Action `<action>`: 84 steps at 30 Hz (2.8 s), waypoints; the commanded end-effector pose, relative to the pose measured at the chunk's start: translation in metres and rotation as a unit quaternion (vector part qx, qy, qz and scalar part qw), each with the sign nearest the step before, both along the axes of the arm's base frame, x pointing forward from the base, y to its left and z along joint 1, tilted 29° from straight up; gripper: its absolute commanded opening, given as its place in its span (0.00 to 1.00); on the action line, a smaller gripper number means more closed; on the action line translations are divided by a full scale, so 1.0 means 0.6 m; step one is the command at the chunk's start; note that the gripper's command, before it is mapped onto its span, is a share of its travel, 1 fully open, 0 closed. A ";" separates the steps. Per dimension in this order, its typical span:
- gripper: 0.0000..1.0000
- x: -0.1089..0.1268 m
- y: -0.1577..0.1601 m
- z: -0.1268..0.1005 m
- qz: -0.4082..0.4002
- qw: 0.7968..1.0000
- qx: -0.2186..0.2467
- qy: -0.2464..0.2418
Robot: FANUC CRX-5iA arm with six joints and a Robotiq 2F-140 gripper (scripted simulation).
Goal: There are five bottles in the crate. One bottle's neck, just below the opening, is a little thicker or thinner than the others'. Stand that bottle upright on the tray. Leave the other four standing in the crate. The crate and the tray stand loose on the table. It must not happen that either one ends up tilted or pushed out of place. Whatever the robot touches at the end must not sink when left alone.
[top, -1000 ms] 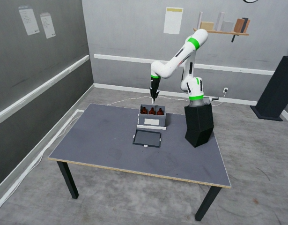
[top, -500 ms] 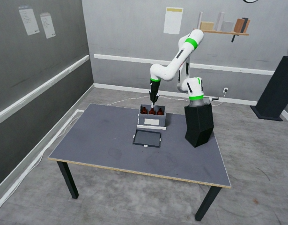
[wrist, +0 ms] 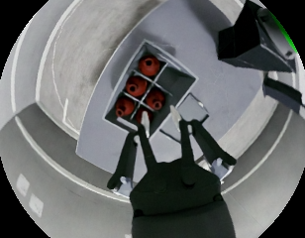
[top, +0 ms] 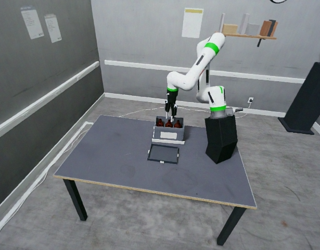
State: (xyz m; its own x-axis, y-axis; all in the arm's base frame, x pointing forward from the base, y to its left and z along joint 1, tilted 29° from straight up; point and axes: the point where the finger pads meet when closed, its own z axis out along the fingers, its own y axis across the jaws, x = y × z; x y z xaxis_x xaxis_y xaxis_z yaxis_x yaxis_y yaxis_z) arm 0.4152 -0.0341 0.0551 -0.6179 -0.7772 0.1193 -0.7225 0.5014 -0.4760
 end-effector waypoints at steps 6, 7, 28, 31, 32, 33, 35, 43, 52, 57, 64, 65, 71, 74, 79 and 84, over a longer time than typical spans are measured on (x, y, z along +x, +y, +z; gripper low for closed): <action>0.44 0.001 0.001 0.001 0.000 1.000 0.000 -0.001; 0.44 0.001 0.001 0.001 0.000 1.000 0.000 -0.001; 0.44 0.001 0.000 0.000 0.000 1.000 0.000 0.000; 0.44 0.001 0.000 -0.001 0.000 1.000 0.000 0.000; 0.44 0.002 0.000 -0.001 0.000 1.000 0.000 0.000; 0.44 0.002 -0.001 -0.002 0.000 1.000 0.000 0.000; 0.44 0.002 -0.001 -0.002 0.000 1.000 0.000 0.000; 0.44 0.005 -0.004 -0.011 0.000 1.000 0.001 0.000; 0.44 0.010 -0.009 -0.024 0.000 1.000 0.001 0.000; 0.44 0.014 -0.013 -0.034 0.000 1.000 0.001 0.000; 0.44 0.019 -0.019 -0.047 0.000 1.000 0.001 0.000; 0.44 0.019 -0.019 -0.049 0.000 1.000 0.001 0.000; 0.44 0.022 -0.022 -0.055 0.000 1.000 0.001 0.000; 0.44 0.023 -0.023 -0.058 0.000 1.000 0.001 0.000; 0.44 0.024 -0.025 -0.062 0.000 1.000 0.001 0.000; 0.44 0.025 -0.025 -0.064 0.000 1.000 0.001 0.000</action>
State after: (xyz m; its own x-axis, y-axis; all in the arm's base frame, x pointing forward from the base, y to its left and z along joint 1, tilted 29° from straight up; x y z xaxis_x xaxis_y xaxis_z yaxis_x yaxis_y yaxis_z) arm 0.4297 -0.0495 0.0167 -0.6178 -0.7773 0.1186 -0.7227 0.5019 -0.4751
